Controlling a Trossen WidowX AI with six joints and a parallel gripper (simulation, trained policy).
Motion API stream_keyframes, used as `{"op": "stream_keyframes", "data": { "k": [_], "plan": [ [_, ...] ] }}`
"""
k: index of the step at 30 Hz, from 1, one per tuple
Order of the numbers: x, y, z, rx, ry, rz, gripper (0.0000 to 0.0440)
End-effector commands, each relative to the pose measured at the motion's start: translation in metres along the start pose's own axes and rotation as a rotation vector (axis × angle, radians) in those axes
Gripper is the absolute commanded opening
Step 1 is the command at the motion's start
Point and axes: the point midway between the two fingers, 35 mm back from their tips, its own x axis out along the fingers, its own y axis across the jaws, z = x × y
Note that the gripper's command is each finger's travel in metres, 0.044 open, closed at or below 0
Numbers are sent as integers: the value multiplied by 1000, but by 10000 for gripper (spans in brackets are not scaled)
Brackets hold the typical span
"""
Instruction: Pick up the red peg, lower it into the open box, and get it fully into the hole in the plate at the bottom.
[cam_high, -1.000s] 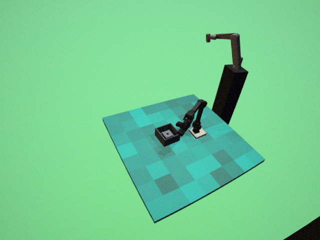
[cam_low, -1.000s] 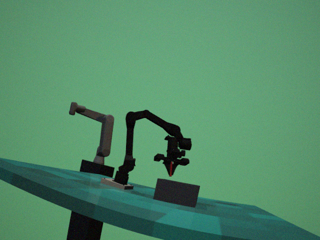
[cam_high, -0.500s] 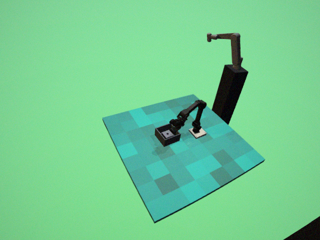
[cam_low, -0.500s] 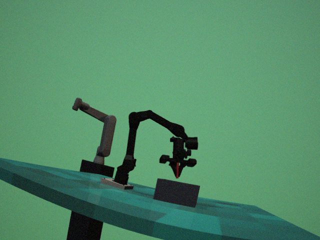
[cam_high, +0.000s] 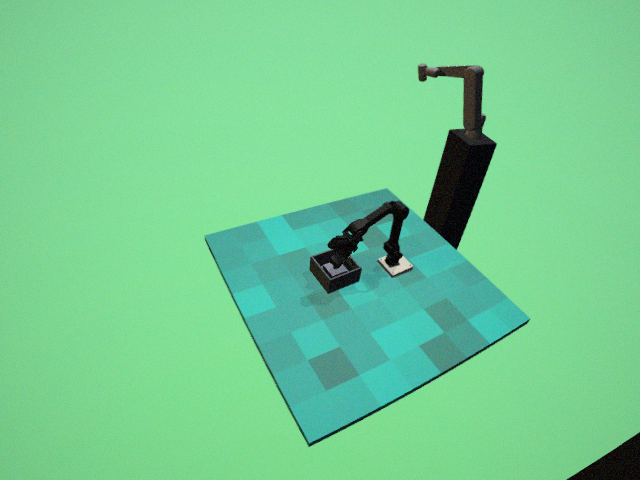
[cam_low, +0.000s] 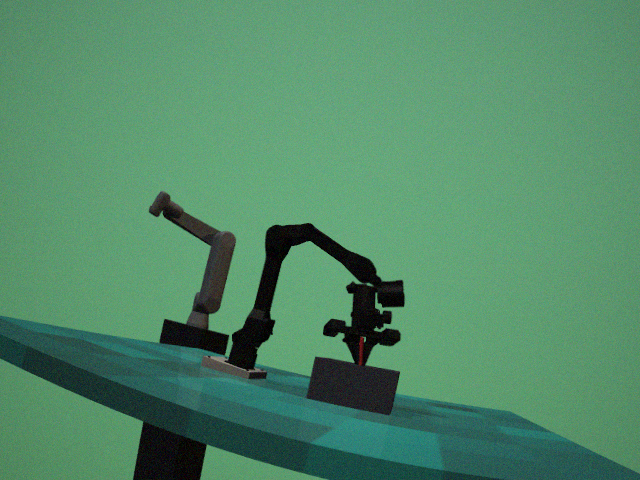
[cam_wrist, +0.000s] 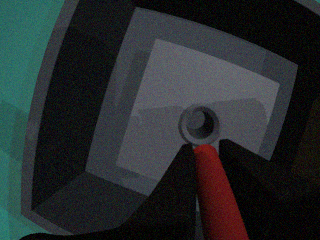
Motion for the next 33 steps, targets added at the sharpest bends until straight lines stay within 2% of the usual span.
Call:
{"op": "stream_keyframes", "data": {
  "k": [1, 12, 15, 19, 33],
  "plan": [
    [13, -1, 2, -36, 25, -10, 3],
    [40, -4, 2, -137, 90, -4, 6],
    [45, -5, 1, -156, 112, -6, 55],
    [48, -6, 2, -155, 138, -14, 154],
    [26, 13, 29, -215, 181, 10, 190]
  ]
}}
